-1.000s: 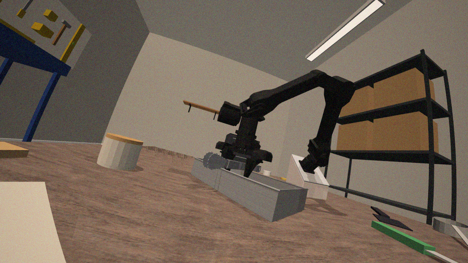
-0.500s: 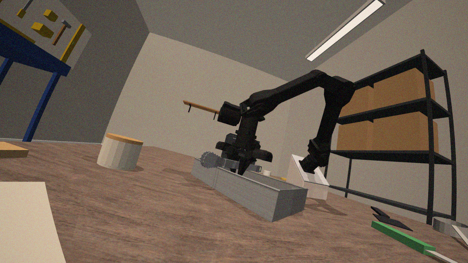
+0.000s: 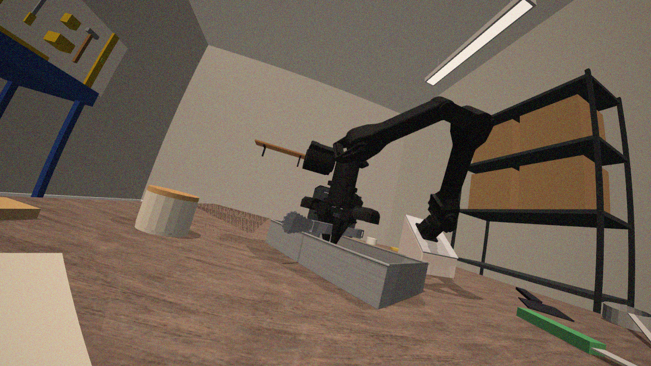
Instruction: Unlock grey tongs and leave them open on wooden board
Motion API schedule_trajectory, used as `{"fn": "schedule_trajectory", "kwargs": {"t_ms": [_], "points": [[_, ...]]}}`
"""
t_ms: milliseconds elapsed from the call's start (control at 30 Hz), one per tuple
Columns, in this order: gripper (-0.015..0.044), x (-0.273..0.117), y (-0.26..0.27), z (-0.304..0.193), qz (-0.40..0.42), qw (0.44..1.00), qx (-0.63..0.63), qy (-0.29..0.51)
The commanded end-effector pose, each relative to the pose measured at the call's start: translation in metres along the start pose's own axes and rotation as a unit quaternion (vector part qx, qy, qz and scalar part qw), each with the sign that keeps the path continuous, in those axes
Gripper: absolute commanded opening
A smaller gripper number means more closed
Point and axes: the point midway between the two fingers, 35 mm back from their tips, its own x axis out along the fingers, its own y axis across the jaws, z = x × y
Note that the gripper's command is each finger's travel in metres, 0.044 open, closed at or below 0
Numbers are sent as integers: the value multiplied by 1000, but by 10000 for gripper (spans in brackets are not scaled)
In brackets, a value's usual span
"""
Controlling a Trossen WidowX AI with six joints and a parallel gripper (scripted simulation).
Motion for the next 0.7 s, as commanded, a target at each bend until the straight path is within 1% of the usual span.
{"fn": "schedule_trajectory", "kwargs": {"t_ms": [0, 67, 200, 233, 667], "points": [[-150, -24, 6, -3, 6, 1000, -1, 3], [-150, -50, 8, -4, 7, 1000, 0, 2], [-150, -115, 4, 0, 4, 1000, 2, 3], [-150, -124, 2, 1, 3, 1000, 2, 3], [-150, -125, 2, 1, 0, 1000, 2, 5]]}}
